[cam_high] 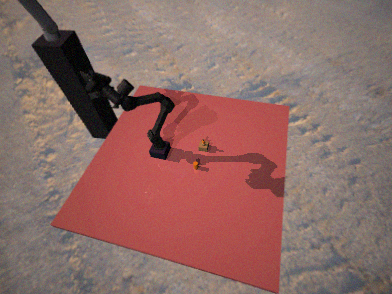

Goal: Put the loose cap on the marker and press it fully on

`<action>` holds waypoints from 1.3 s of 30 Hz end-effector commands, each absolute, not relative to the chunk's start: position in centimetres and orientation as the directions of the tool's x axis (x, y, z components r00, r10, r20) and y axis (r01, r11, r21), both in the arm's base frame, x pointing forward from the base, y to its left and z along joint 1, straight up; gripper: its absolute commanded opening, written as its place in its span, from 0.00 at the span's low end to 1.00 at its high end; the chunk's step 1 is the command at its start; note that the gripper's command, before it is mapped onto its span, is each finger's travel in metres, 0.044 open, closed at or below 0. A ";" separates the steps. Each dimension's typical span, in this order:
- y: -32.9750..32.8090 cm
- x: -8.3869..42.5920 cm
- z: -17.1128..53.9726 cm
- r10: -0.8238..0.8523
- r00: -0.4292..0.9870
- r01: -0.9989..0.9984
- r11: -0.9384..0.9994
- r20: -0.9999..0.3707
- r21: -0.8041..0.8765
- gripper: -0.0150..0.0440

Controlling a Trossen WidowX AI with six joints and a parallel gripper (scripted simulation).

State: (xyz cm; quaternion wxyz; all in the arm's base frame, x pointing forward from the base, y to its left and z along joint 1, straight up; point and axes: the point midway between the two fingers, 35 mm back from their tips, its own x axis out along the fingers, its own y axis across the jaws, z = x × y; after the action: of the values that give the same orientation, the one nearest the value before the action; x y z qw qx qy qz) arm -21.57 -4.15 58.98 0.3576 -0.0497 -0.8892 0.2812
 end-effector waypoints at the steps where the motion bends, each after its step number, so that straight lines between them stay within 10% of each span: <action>1: -4.3 -21.6 59.0 0.285 -0.741 -0.111 0.841 0.607 -0.530 0.89; 6: -8.6 -22.7 57.8 0.134 -0.803 -0.072 0.945 0.581 -0.318 0.68; 13: -19.5 -22.3 54.0 -0.242 -0.847 -0.118 0.954 0.473 0.277 0.68; 24: -33.5 -14.2 45.9 -0.722 -0.659 -0.061 0.329 0.209 0.942 0.68; 39: -40.5 1.6 34.4 -0.956 -0.212 0.692 -0.292 -0.200 0.661 0.68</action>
State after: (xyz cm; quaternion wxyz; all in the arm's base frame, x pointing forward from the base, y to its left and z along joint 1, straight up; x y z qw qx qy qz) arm -3.54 -39.44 38.19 0.4752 0.3082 -0.3963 -0.7226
